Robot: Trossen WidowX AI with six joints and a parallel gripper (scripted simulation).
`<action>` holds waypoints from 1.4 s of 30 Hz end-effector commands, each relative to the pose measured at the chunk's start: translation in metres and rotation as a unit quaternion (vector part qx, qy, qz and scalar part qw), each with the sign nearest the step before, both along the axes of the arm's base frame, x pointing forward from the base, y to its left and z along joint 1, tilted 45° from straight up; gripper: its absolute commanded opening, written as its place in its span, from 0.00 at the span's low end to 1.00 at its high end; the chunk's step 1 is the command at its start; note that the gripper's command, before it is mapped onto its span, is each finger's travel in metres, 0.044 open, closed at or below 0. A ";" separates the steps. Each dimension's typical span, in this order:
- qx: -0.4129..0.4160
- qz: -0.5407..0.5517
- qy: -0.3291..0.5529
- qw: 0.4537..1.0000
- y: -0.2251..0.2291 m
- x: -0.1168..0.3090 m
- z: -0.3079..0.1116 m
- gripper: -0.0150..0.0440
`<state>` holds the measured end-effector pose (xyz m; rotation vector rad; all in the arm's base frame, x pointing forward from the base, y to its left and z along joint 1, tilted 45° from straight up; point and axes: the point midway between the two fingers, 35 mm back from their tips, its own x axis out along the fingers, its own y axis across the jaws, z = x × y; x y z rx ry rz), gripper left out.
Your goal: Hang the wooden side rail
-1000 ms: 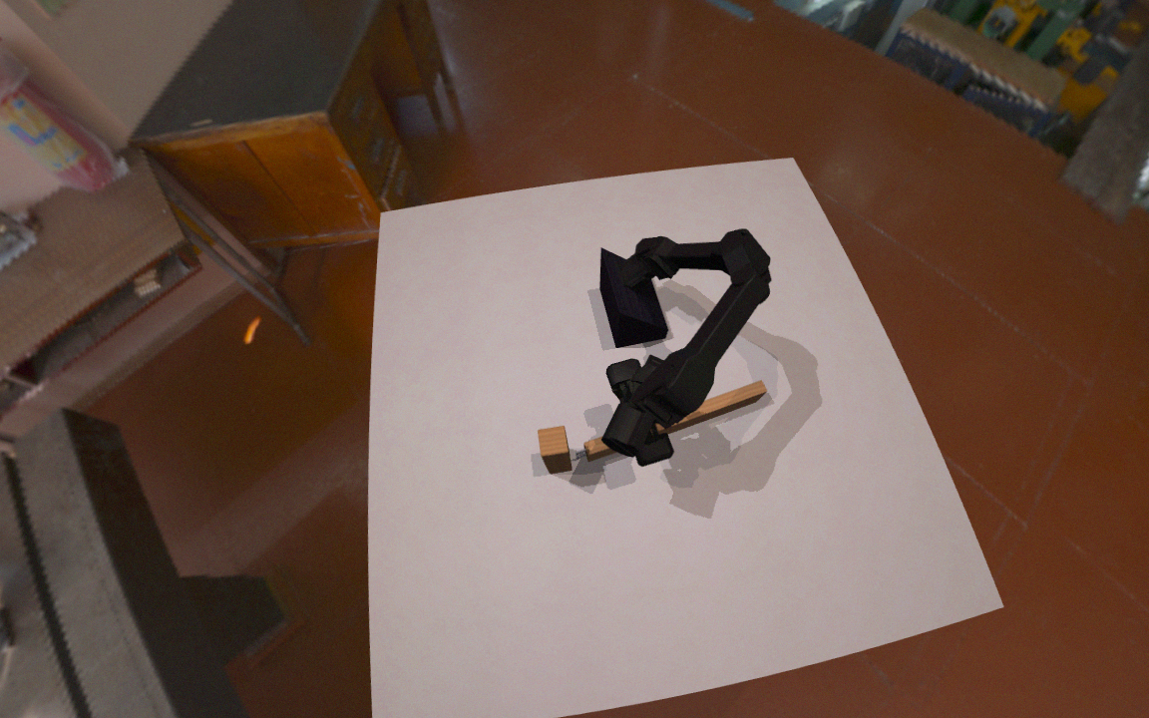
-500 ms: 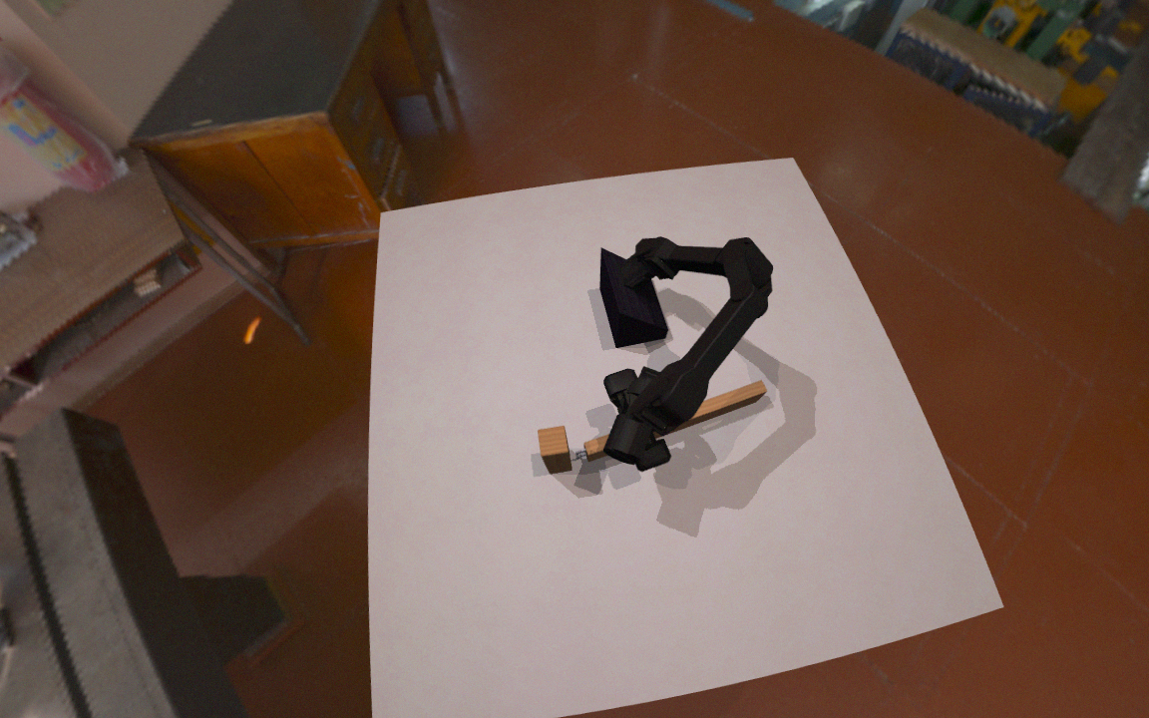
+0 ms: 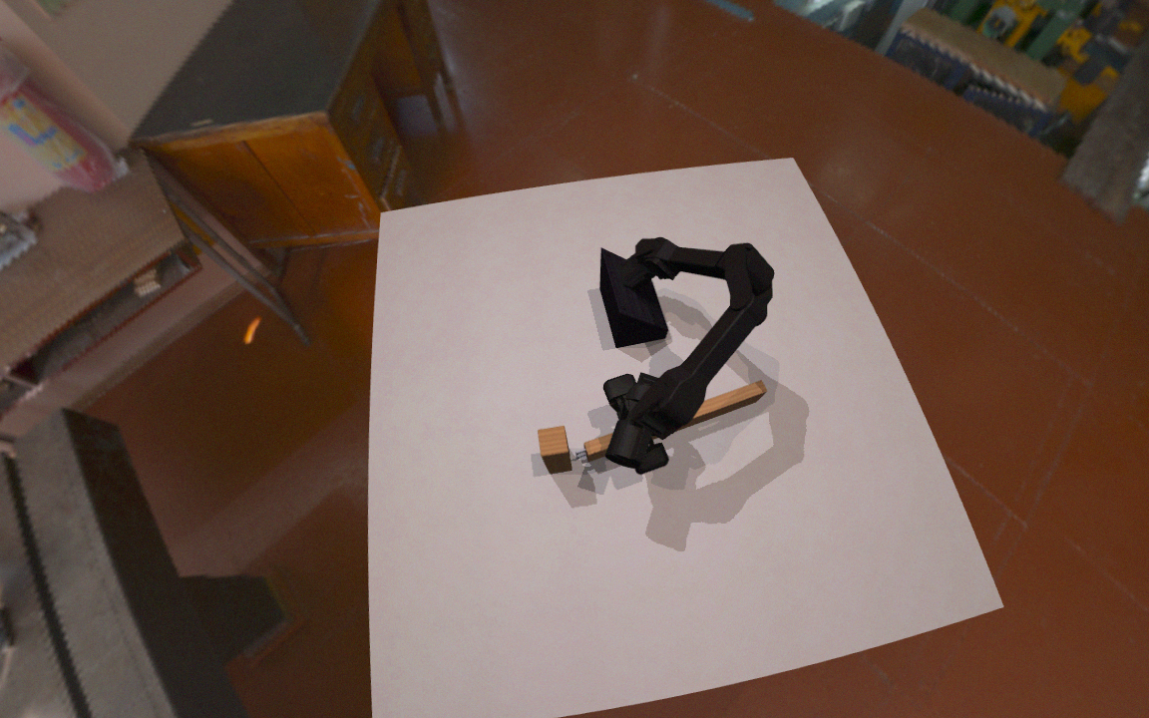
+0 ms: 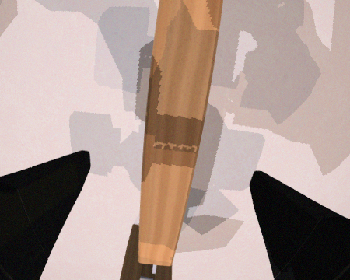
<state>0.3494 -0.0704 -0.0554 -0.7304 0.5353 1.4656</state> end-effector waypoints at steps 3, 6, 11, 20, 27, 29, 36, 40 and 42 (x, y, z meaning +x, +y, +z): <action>0.002 0.000 0.004 1.000 0.008 0.000 -0.008 1.00; 0.002 0.000 0.005 1.000 0.012 0.000 -0.011 1.00; 0.002 0.000 0.004 1.000 0.017 0.000 -0.017 1.00; 0.004 0.000 0.003 1.000 0.028 0.001 -0.027 1.00; 0.005 0.000 0.003 1.000 0.036 0.001 -0.034 1.00; 0.005 0.000 0.003 1.000 0.038 0.001 -0.036 1.00; 0.005 0.000 0.003 1.000 0.039 0.000 -0.037 0.82; 0.005 0.000 0.003 1.000 0.039 0.000 -0.037 0.64; 0.005 0.000 0.003 1.000 0.039 0.000 -0.037 0.56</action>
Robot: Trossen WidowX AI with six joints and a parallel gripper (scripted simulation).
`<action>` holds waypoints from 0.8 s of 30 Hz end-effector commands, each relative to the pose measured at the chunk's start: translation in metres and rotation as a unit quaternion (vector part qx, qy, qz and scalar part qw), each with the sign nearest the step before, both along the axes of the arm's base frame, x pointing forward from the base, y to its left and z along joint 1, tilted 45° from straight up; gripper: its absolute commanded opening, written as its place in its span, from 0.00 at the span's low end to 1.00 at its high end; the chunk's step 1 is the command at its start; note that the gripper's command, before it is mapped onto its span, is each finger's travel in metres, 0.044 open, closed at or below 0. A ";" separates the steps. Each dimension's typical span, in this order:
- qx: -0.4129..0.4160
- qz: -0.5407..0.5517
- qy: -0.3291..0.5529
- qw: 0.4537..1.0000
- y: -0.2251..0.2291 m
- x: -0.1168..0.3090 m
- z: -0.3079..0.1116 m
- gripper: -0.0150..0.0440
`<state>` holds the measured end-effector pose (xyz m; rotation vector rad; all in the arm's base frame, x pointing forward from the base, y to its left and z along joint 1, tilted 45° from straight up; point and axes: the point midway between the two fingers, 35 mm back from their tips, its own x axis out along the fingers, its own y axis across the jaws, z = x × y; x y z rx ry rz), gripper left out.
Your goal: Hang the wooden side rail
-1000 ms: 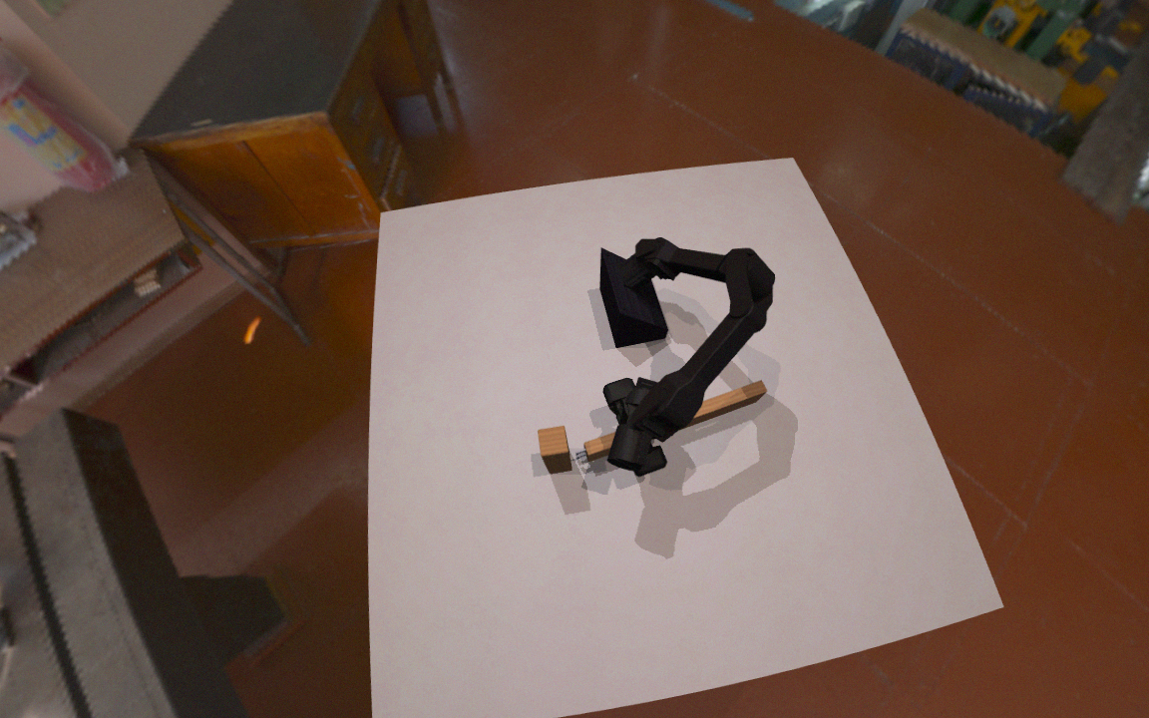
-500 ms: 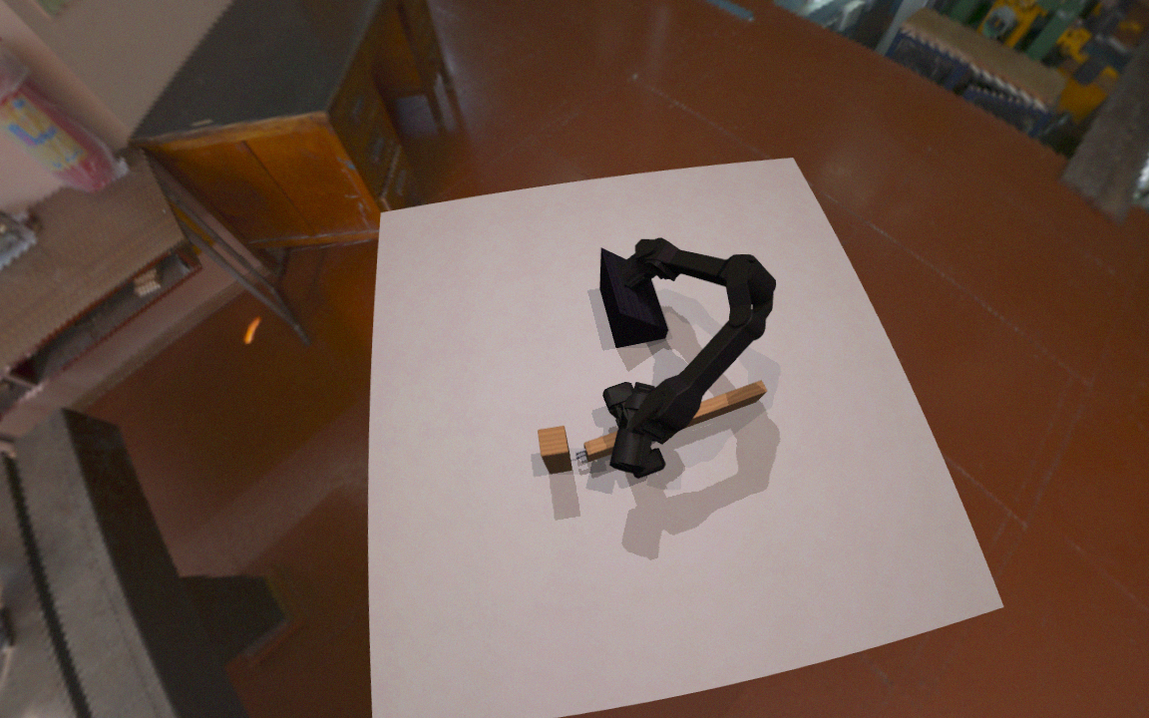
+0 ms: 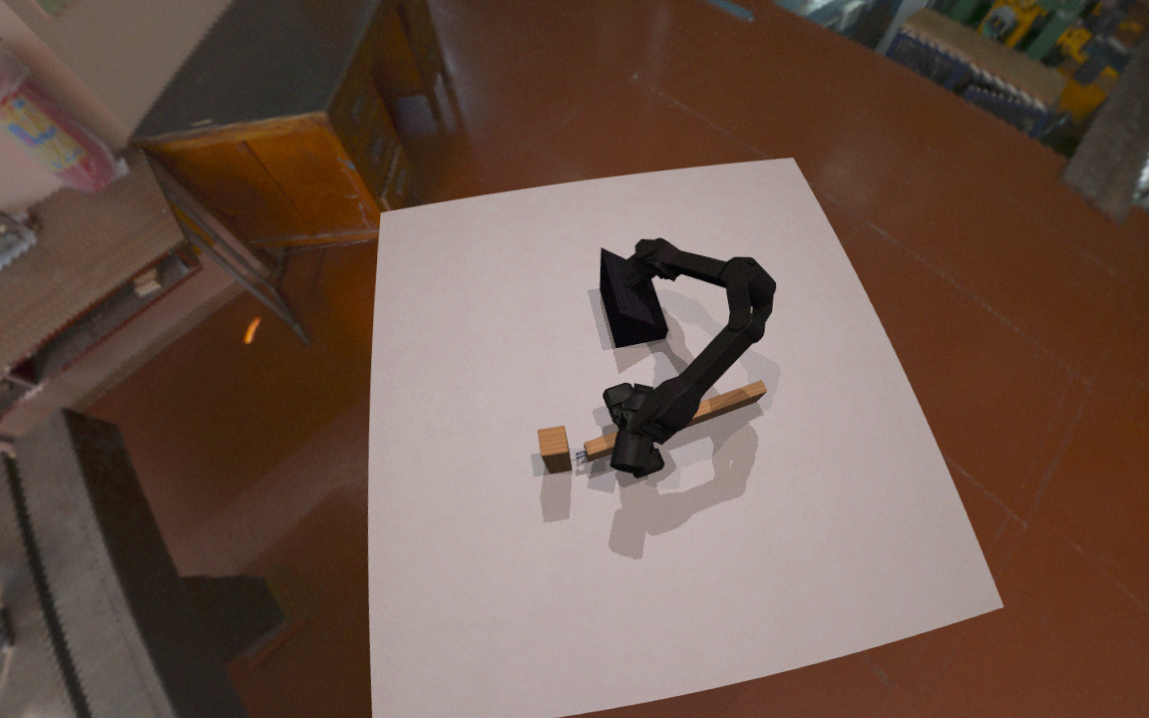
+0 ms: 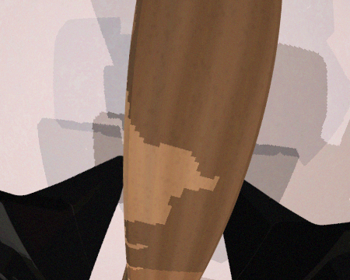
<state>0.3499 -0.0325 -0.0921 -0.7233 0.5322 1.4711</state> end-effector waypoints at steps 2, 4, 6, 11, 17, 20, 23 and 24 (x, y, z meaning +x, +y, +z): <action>0.002 -0.001 0.001 1.000 0.001 0.000 0.000 0.47; 0.002 -0.001 0.001 1.000 0.001 0.000 0.000 0.44; 0.002 -0.001 0.001 1.000 0.001 0.000 0.000 0.42; 0.002 -0.001 0.001 1.000 0.001 0.000 0.000 0.25; 0.002 -0.002 0.002 1.000 0.001 0.000 0.000 0.25; 0.002 -0.009 0.008 1.000 0.001 0.002 0.000 0.25; 0.003 -0.019 0.018 1.000 0.000 0.003 0.001 0.25; 0.003 -0.023 0.021 1.000 0.000 0.004 0.001 0.25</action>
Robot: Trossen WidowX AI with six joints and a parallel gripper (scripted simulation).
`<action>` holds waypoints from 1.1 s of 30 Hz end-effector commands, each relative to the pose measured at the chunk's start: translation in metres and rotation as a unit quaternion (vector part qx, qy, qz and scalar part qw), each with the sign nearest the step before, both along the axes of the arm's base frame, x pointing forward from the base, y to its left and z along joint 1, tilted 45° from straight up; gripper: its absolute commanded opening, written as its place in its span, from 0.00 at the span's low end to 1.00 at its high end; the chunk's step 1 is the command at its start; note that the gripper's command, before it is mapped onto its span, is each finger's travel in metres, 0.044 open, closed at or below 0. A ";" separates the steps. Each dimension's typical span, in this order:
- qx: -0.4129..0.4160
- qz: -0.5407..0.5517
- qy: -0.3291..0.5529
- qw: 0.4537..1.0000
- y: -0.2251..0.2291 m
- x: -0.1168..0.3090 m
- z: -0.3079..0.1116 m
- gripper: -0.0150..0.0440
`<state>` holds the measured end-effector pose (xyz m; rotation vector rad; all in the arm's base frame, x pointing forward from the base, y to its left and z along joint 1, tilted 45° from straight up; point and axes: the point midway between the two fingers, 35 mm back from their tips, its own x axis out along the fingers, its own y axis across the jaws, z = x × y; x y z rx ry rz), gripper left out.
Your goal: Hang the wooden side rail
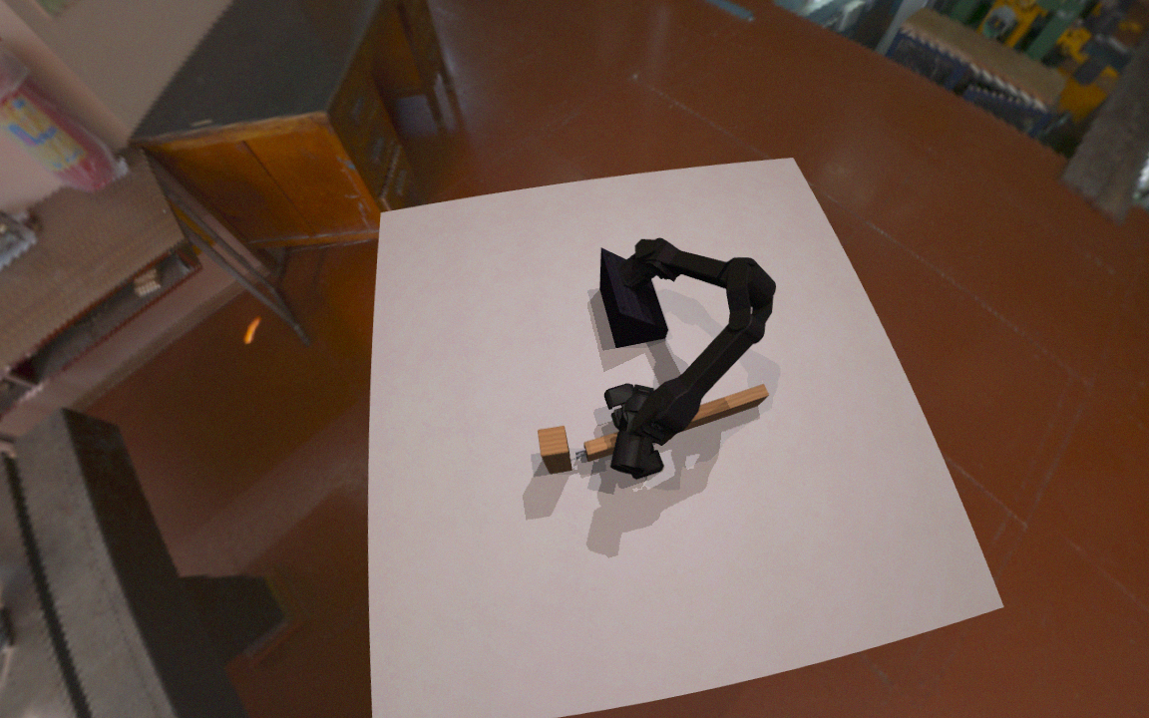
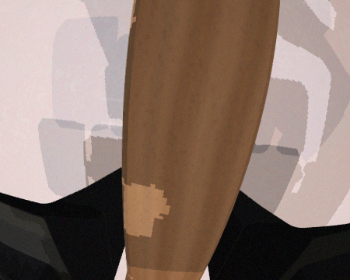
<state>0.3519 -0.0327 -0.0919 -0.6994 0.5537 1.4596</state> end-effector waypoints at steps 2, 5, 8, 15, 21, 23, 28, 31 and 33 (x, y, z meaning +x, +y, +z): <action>0.003 -0.018 0.017 1.000 0.000 0.003 0.001 0.25; 0.004 -0.027 0.026 0.999 0.000 0.005 0.001 0.25; 0.004 -0.036 0.035 0.999 0.000 0.007 0.001 0.25; 0.005 -0.050 0.048 0.998 0.000 0.011 0.001 0.25; 0.005 -0.050 0.048 0.998 0.000 0.014 0.001 0.25; 0.005 -0.050 0.047 0.998 -0.001 0.015 0.001 0.25; 0.005 -0.050 0.047 0.998 -0.001 0.017 0.001 0.25; 0.004 -0.047 0.048 0.998 -0.001 0.014 0.000 0.25; 0.004 -0.047 0.048 0.998 -0.001 0.014 0.000 0.25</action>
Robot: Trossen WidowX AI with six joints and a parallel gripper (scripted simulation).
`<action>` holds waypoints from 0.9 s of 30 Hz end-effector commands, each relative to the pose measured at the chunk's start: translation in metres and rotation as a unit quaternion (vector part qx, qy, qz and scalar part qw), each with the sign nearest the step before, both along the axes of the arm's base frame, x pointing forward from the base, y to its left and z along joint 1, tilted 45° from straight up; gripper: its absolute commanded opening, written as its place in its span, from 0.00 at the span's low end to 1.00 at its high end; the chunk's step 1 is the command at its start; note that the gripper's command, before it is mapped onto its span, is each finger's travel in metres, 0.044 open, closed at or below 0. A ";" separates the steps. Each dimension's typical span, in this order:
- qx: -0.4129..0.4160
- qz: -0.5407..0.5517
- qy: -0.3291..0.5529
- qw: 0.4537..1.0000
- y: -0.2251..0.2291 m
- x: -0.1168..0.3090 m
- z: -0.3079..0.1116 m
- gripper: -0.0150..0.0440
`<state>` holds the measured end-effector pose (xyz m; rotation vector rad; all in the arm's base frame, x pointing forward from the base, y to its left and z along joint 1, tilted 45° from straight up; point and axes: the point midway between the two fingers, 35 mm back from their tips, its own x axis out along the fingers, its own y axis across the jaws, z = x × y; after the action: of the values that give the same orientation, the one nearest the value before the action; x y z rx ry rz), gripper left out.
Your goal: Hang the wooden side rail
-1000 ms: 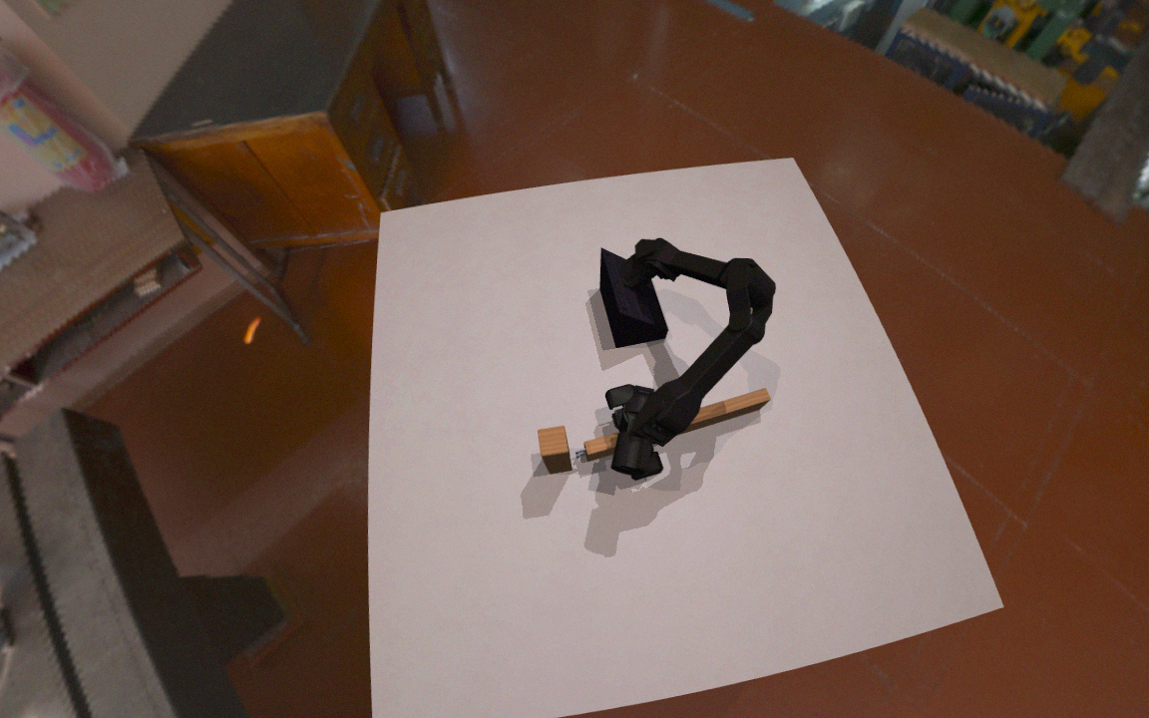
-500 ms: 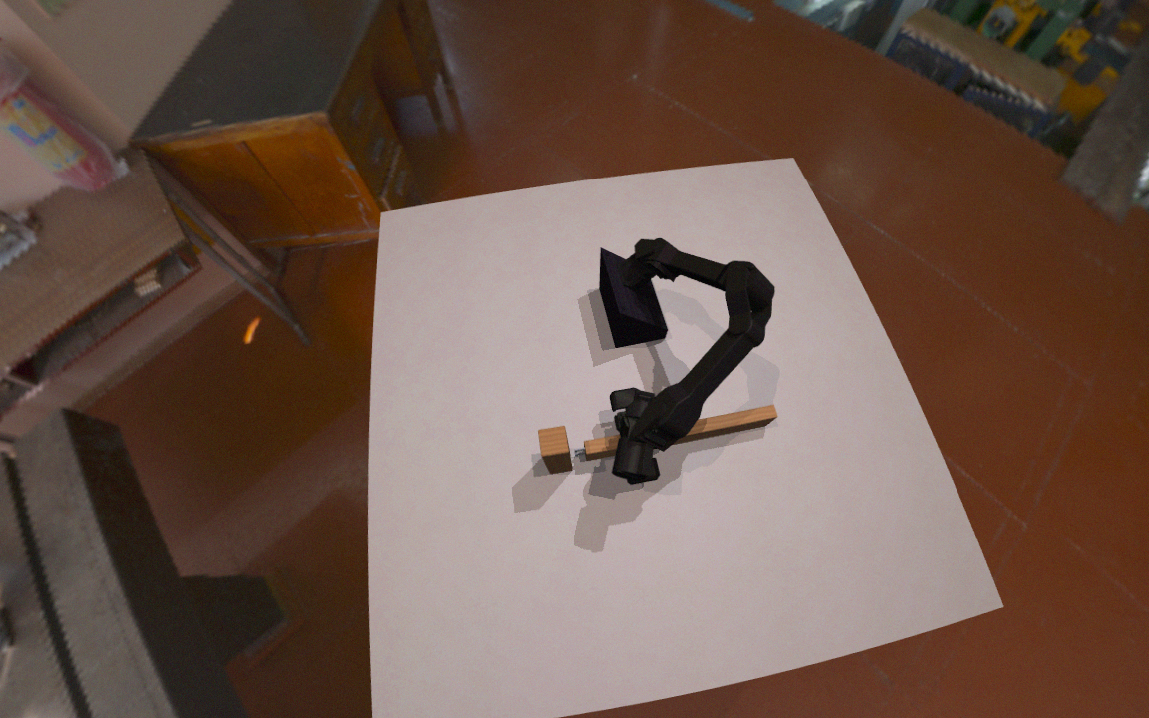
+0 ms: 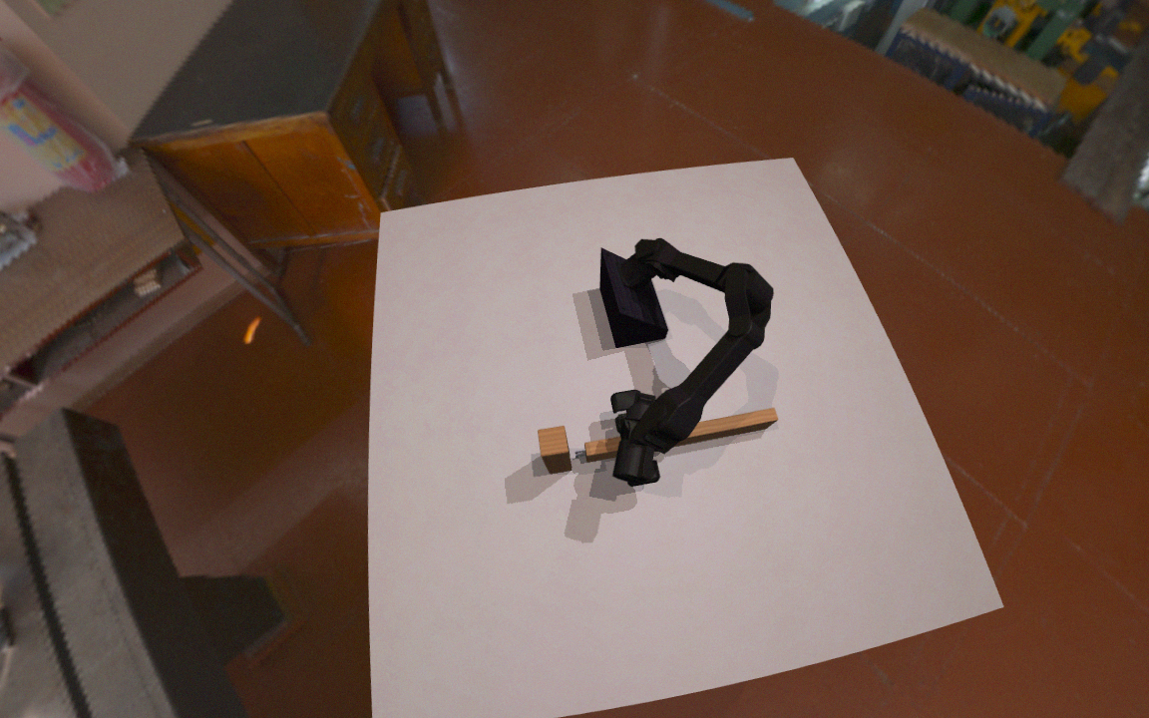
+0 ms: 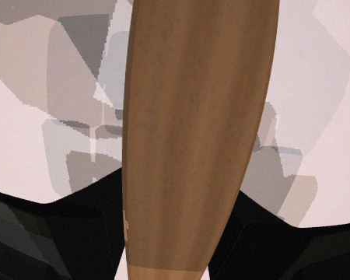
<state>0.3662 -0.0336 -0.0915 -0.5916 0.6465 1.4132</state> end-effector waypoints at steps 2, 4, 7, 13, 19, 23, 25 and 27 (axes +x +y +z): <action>0.000 0.000 0.000 1.000 0.000 0.000 0.000 0.25; 0.000 0.000 0.000 1.000 0.000 0.000 0.000 0.25; 0.001 -0.002 0.000 1.000 0.000 0.000 0.000 0.25; 0.001 -0.003 -0.001 1.000 -0.001 0.000 0.001 0.25; 0.001 -0.003 -0.001 1.000 -0.001 0.000 0.001 0.25; 0.001 -0.003 -0.001 1.000 -0.002 0.000 0.002 0.25; 0.001 -0.003 -0.001 1.000 -0.002 0.000 0.002 0.25; 0.001 -0.003 -0.001 1.000 -0.002 0.000 0.002 0.25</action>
<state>0.3657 -0.0337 -0.0906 -0.5913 0.6447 1.4120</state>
